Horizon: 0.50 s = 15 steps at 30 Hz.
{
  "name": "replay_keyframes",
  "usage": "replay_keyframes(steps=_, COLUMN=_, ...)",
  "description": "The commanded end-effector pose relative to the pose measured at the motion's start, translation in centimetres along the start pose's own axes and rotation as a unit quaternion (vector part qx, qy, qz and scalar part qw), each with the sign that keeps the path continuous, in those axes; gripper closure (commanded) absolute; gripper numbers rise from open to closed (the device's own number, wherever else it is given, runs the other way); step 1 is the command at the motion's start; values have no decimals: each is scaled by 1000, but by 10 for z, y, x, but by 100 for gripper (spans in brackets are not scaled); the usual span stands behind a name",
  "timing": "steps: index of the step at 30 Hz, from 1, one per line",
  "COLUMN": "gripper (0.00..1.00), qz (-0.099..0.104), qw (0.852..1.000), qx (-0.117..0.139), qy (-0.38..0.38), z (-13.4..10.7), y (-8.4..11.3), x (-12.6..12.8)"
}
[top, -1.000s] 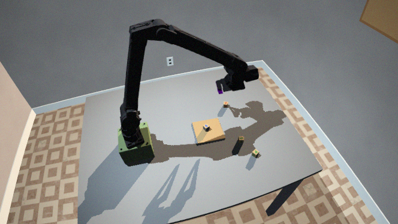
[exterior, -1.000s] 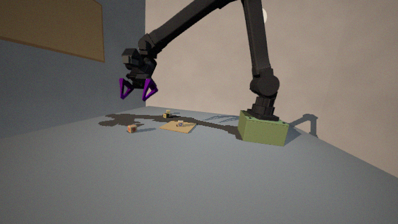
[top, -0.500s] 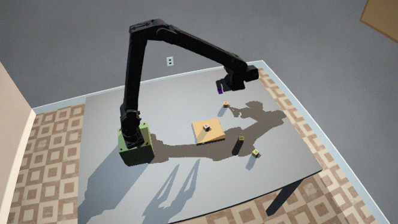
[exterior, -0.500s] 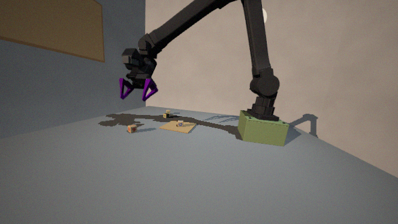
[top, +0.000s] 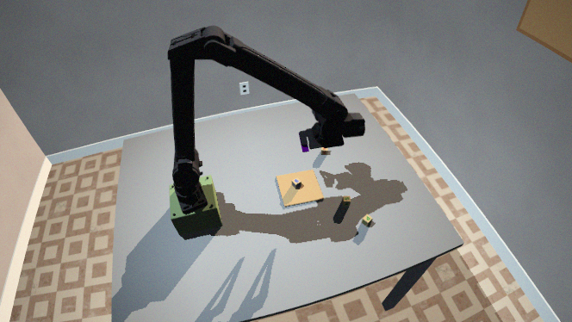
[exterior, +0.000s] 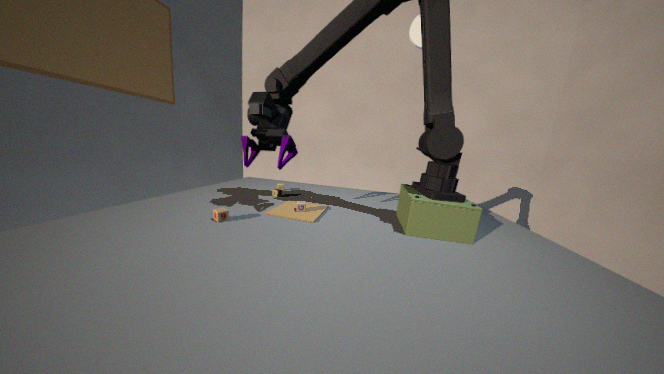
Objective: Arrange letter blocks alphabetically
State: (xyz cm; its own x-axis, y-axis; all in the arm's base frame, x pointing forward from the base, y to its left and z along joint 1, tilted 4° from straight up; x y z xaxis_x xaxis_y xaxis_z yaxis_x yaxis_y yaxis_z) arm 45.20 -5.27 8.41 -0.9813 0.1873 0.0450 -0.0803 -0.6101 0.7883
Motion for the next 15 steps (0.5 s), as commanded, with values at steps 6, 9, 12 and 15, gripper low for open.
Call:
replay_keyframes(steps=6, gripper=0, qz=-12, qw=999, qx=-8, qy=29, z=-40, y=52, x=90)
replay_keyframes(steps=9, gripper=0, qz=-10, qw=999, qx=-7, qy=42, z=-32, y=51, x=85)
replay_keyframes(steps=12, gripper=0, qz=0, qw=999, qx=-9, qy=34, z=-39, y=43, x=82)
replay_keyframes(steps=15, gripper=0, qz=-2, qw=999, qx=-8, qy=36, z=-37, y=45, x=82)
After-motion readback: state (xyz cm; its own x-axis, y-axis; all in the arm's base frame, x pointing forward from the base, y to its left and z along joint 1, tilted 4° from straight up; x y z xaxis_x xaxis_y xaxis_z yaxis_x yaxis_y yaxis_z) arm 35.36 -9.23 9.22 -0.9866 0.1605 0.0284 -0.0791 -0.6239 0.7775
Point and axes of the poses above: the point where the finger pads meet when closed, its own y axis back along the fingers, its own x axis across the jaws, z = x × y, the point moved 7 cm from there along y, back along the fingers, and after that the axes turned 2 degrees about y, right-handed, at the moved point
